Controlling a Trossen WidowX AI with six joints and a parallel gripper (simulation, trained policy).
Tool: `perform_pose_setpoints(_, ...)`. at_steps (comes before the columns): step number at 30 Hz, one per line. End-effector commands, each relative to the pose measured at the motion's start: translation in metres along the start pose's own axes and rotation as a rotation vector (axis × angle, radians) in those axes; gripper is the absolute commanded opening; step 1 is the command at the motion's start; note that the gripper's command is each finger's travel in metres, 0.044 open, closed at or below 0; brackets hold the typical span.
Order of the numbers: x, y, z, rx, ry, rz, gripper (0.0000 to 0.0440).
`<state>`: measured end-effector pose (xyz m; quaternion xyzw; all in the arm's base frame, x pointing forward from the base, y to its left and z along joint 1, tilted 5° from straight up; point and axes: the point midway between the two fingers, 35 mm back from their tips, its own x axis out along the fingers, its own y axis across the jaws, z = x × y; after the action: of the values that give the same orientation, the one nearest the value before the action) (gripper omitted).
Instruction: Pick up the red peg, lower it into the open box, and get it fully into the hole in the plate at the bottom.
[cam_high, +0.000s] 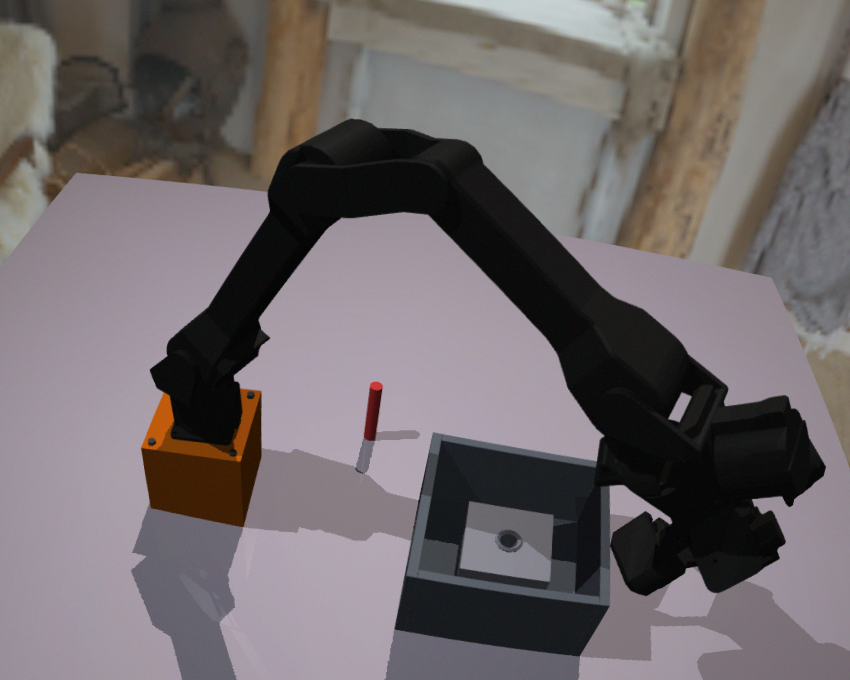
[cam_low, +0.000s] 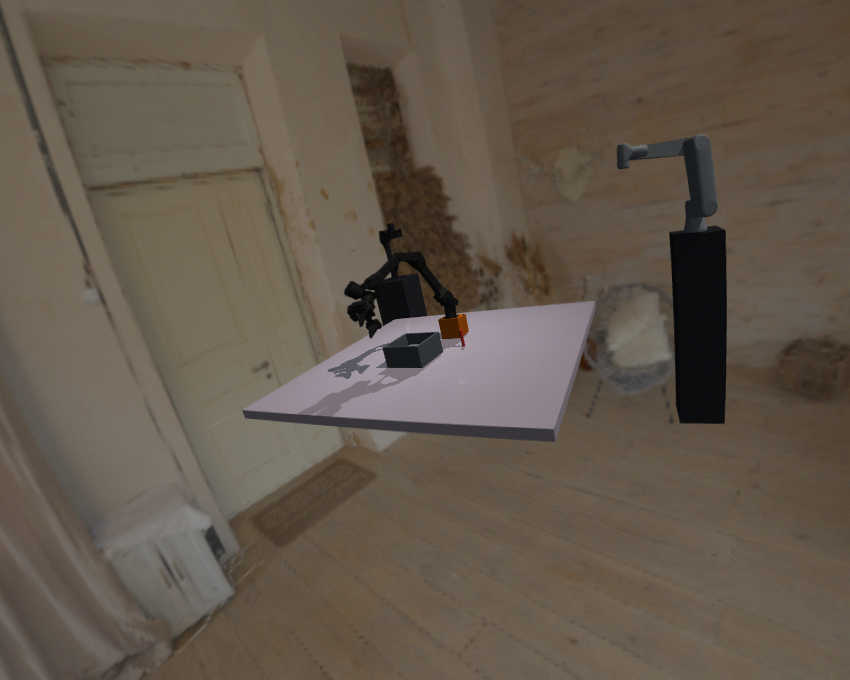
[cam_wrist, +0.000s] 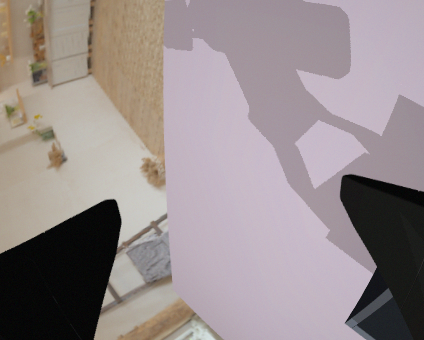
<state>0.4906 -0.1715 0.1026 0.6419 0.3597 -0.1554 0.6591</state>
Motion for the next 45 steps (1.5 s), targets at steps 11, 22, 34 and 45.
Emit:
perform_pose_setpoints(11,0.008,-0.015,-0.175,-0.252,0.149,-0.375,0.0440)
perform_pose_setpoints(22,-0.037,-0.059,-0.278,-0.340,0.200,-0.670,0.0440)
perform_pose_setpoints(34,-0.095,-0.115,-0.338,-0.390,0.155,-0.946,0.0440)
perform_pose_setpoints(45,-0.126,-0.163,-0.362,-0.467,0.089,-1.127,0.0440)
